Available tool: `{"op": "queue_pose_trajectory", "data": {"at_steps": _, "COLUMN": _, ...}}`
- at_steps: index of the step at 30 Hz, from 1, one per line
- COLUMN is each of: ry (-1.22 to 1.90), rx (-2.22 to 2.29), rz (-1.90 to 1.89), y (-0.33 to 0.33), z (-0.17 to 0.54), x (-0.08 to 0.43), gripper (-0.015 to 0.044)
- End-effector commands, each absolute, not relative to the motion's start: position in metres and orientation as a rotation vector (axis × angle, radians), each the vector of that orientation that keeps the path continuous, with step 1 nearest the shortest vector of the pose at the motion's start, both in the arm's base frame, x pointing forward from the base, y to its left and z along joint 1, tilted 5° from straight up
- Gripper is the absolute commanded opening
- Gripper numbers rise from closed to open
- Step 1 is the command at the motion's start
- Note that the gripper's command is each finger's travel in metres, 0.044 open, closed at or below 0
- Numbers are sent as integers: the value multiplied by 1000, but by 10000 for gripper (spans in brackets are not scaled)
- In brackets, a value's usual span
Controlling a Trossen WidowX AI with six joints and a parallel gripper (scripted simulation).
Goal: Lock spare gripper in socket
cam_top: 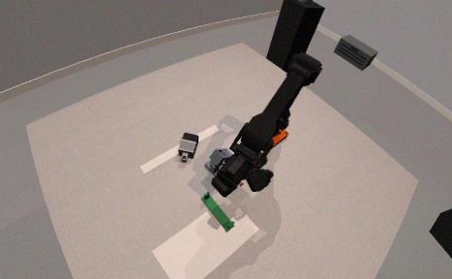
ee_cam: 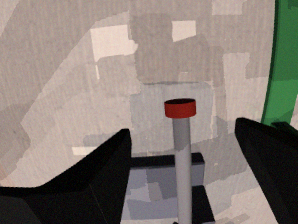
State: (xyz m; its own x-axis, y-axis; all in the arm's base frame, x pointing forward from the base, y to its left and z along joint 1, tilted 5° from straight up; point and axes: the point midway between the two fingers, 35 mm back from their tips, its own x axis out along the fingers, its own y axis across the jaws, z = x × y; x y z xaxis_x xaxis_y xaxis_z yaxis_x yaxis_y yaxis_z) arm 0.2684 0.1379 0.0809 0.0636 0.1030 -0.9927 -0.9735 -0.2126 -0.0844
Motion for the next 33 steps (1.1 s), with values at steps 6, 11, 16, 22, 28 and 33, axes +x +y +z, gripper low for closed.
{"op": "queue_pose_trajectory", "data": {"at_steps": 6, "ry": 989, "rx": -1325, "rz": 1356, "y": 137, "z": 73, "x": 266, "gripper": 300}}
{"op": "queue_pose_trajectory", "data": {"at_steps": 11, "ry": 989, "rx": -1325, "rz": 1356, "y": 137, "z": 73, "x": 266, "gripper": 300}}
{"op": "queue_pose_trajectory", "data": {"at_steps": 16, "ry": 989, "rx": -1325, "rz": 1356, "y": 137, "z": 73, "x": 266, "gripper": 169}}
{"op": "queue_pose_trajectory", "data": {"at_steps": 22, "ry": 989, "rx": -1325, "rz": 1356, "y": 137, "z": 73, "x": 266, "gripper": 11}}
{"op": "queue_pose_trajectory", "data": {"at_steps": 28, "ry": 989, "rx": -1325, "rz": 1356, "y": 137, "z": 73, "x": 267, "gripper": 0}}
{"op": "queue_pose_trajectory", "data": {"at_steps": 33, "ry": 978, "rx": -1308, "rz": 1367, "y": 137, "z": 74, "x": 267, "gripper": 0}}
